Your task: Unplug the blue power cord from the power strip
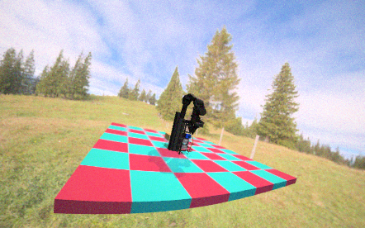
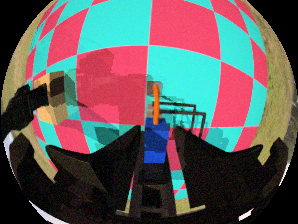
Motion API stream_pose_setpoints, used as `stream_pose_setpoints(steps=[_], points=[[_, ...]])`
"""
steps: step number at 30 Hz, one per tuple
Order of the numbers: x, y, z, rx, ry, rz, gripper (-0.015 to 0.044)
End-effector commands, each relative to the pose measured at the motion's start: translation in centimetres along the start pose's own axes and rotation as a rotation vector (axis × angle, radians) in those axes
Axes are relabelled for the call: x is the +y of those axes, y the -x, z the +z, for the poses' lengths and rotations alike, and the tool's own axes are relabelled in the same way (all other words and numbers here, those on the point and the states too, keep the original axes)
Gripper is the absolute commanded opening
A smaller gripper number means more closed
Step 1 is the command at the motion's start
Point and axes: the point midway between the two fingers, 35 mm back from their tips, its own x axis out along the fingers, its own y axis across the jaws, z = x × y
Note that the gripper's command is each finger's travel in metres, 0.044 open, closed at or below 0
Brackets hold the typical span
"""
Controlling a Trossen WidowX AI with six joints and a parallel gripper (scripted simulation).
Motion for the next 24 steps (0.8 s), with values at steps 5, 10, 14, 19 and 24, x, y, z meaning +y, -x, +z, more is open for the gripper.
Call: stream_pose_setpoints(steps=[5,10,14,19,24], points=[[0.0,0.1,-1.3,0.004,0.003,-0.002,0.016],[0.1,0.1,-1.8,0.004,0.003,-0.002,0.016],[0.1,-0.1,-1.9,0.004,0.003,-0.002,0.016],[0.1,-0.8,-1.9,0.004,0.003,-0.002,0.016],[0.0,-0.8,-1.8,0.001,-0.001,-0.004,0.0134]])
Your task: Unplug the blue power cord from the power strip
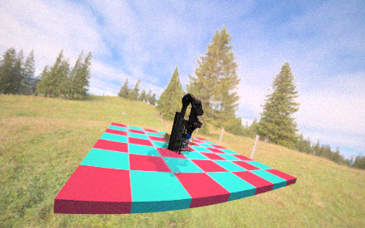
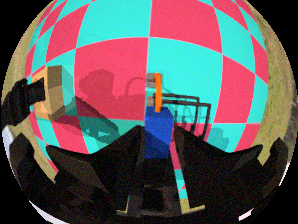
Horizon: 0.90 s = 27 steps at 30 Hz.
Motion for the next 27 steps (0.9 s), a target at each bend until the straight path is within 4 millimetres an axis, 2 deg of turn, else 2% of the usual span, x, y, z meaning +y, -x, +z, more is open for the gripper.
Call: stream_pose_setpoints(steps=[1,3,11,27], points=[[0.0,0.1,0.0,0.0,0.0,-0.001,0.0107],[0.0,0.1,0.0,0.0,0.0,-0.001,0.0055],[0.0,0.1,0.0,0.0,0.0,-0.001,0.0002],[-0.2,0.0,2.2,-0.001,0.001,0.0,0.0]])
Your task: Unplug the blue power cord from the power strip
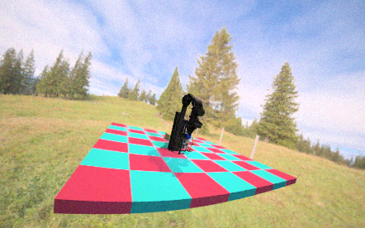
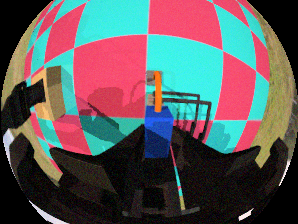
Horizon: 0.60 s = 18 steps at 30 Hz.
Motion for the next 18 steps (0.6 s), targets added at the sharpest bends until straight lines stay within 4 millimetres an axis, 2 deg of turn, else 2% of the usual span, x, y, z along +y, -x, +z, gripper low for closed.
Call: stream_pose_setpoints(steps=[1,18], points=[[-0.1,0.1,2.2,-0.043,0.02,-0.004,0.0],[0.0,0.2,5.0,-0.044,0.022,-0.003,0.0]])
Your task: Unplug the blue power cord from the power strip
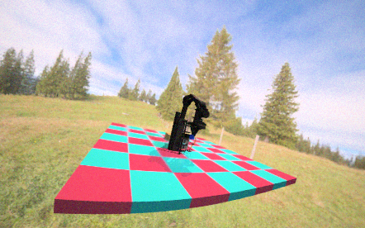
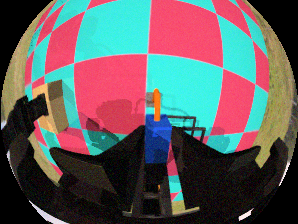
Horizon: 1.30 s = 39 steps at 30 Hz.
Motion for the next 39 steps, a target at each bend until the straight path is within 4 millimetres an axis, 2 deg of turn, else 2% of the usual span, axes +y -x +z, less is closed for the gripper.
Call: stream_pose_setpoints(steps=[1,4,13,15,17,20,22,39], points=[[0.0,0.1,0.8,-0.005,0.011,-0.006,0.0026],[0.0,0.0,0.0,-0.003,0.012,-0.005,0.0105],[0.0,0.0,0.0,-0.003,0.012,-0.005,0.0341],[0.0,0.1,0.7,-0.004,0.012,-0.005,0.0394],[-0.1,0.5,2.2,-0.005,0.012,-0.005,0.044],[0.0,1.1,5.2,-0.008,0.012,-0.005,0.044],[0.1,1.2,6.0,-0.009,0.012,-0.005,0.044],[0.1,1.2,6.0,-0.009,0.012,-0.005,0.044]])
